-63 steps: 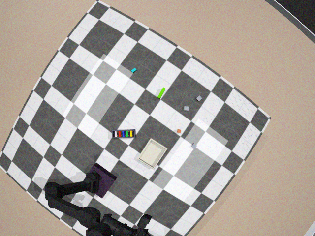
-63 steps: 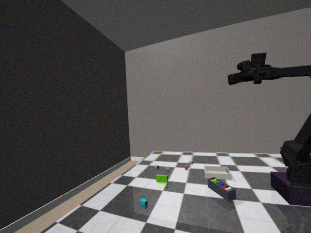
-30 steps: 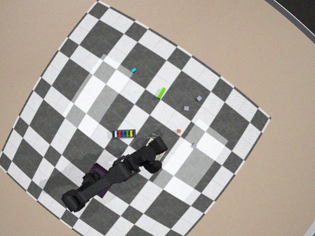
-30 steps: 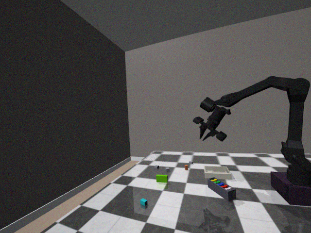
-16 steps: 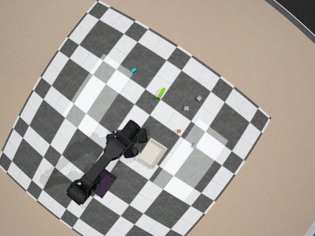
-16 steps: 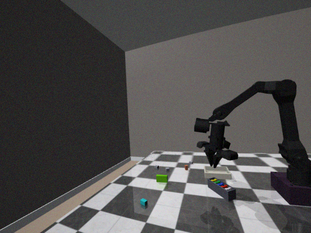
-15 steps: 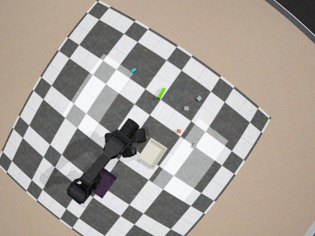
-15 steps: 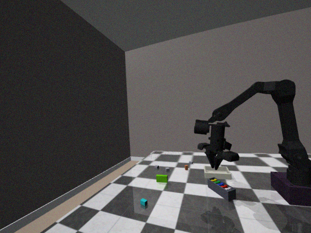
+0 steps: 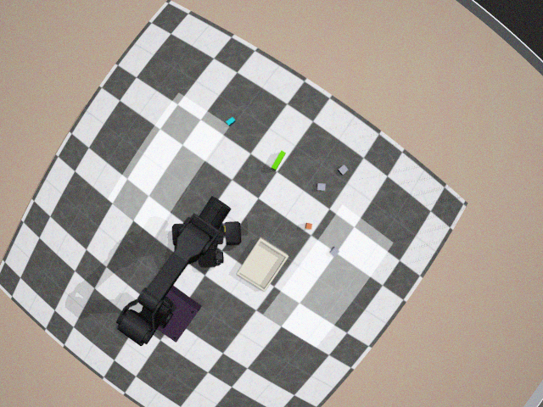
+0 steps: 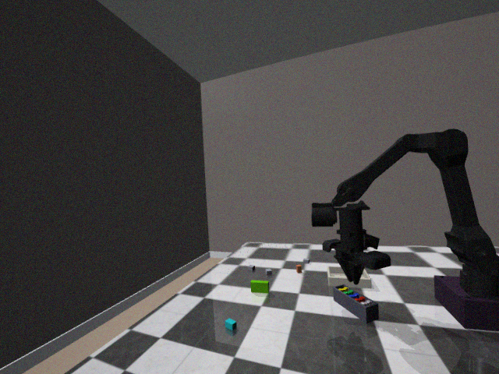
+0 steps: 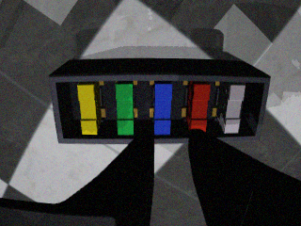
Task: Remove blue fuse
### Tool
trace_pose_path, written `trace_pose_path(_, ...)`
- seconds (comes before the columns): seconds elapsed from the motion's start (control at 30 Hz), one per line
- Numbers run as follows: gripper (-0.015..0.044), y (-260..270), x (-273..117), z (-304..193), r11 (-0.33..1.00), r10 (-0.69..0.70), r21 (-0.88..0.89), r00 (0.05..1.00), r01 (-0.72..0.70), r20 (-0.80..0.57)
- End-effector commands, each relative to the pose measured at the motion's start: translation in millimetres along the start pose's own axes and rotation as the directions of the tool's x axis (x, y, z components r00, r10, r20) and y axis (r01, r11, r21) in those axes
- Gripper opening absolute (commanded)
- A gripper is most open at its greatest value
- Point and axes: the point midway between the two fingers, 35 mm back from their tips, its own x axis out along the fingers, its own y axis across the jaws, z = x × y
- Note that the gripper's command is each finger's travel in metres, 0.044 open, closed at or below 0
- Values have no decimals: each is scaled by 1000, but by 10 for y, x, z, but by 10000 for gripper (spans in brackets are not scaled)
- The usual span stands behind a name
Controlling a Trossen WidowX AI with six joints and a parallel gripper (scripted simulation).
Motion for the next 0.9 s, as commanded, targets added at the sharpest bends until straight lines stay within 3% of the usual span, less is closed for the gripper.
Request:
trace_pose_path(0.0,74,-4,34,-13,1000,-3,8,1000,3,-3)
trace_pose_path(0.87,74,1,286,-8,1000,-3,8,1000,3,-2)
